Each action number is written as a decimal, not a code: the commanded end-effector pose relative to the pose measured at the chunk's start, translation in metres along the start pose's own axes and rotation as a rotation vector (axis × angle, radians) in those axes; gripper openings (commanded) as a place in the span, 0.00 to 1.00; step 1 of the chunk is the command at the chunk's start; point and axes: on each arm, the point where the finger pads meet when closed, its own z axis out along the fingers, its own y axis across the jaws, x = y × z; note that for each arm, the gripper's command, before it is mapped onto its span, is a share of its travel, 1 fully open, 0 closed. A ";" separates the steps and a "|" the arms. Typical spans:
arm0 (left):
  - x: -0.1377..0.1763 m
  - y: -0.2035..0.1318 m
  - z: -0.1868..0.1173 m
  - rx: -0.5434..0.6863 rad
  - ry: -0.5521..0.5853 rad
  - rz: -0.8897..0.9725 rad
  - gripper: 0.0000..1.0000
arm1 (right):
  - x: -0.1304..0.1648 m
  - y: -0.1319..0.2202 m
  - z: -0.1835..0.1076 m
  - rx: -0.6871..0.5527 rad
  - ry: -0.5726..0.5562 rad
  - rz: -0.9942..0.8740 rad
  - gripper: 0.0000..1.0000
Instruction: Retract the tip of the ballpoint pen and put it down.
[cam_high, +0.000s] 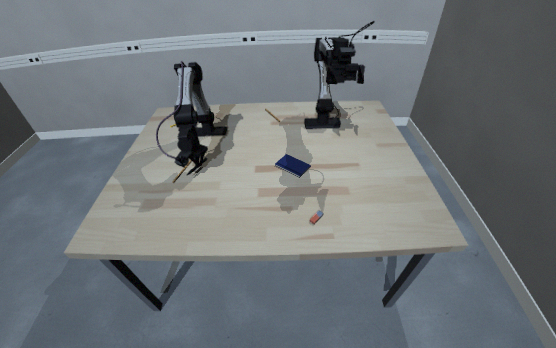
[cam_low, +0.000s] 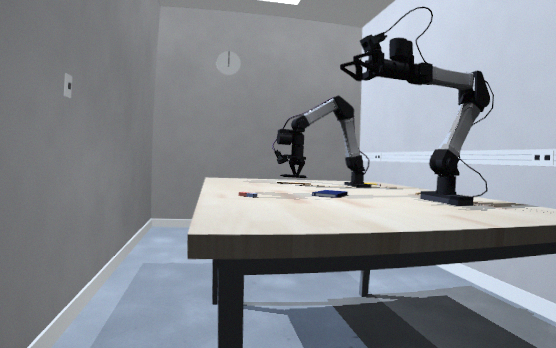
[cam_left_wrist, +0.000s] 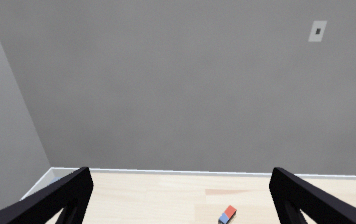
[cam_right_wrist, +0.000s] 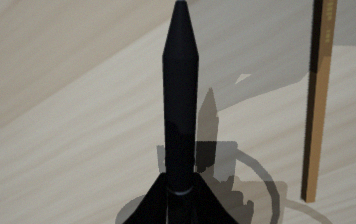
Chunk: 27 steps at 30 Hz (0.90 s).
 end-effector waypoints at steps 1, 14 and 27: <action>-0.010 0.000 -0.002 -0.004 -0.013 -0.002 1.00 | -0.006 0.005 -0.022 -0.032 -0.034 -0.006 0.14; -0.010 0.000 -0.002 -0.004 -0.013 -0.002 1.00 | 0.022 0.053 -0.022 -0.230 0.075 0.059 0.14; -0.010 0.000 -0.002 -0.004 -0.013 -0.002 1.00 | 0.071 0.111 -0.041 -0.466 0.292 0.112 0.14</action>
